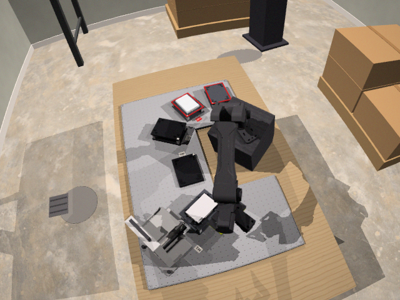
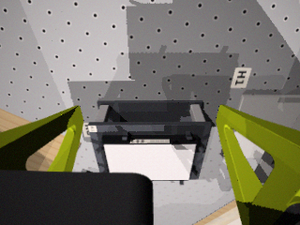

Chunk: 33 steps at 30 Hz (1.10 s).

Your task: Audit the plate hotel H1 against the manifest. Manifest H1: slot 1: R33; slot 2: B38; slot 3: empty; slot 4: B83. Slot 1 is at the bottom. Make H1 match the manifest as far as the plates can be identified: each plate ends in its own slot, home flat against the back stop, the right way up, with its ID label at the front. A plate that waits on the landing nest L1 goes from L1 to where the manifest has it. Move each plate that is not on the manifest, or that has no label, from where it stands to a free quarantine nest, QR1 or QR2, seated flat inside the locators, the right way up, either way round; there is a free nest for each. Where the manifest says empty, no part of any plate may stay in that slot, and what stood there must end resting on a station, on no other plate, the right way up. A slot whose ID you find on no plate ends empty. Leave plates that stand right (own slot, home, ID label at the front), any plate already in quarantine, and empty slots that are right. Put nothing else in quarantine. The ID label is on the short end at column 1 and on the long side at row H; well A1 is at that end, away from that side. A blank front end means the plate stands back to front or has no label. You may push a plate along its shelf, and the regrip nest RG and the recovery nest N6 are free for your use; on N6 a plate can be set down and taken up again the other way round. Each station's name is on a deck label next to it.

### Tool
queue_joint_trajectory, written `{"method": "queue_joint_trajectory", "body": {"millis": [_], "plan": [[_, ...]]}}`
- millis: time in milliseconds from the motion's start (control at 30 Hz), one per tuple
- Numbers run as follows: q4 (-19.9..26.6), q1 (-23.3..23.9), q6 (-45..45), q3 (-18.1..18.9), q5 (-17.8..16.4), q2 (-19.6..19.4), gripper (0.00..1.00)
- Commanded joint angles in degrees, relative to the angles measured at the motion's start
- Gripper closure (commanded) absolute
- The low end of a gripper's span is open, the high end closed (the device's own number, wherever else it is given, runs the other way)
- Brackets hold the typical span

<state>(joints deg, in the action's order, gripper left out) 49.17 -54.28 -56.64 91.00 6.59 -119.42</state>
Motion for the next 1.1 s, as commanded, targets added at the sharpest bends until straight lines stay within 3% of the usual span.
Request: {"method": "queue_joint_trajectory", "body": {"millis": [0,533,600,1067], "plan": [[-0.2,0.0,-0.1,0.2,-0.3,0.5,0.0],[-0.2,0.0,-0.1,0.2,-0.3,0.5,0.0],[-1.5,0.3,-0.3,-1.3,-0.6,-0.9,0.0],[-5.1,0.7,-0.7,-2.5,-0.7,-3.2,0.0]]}}
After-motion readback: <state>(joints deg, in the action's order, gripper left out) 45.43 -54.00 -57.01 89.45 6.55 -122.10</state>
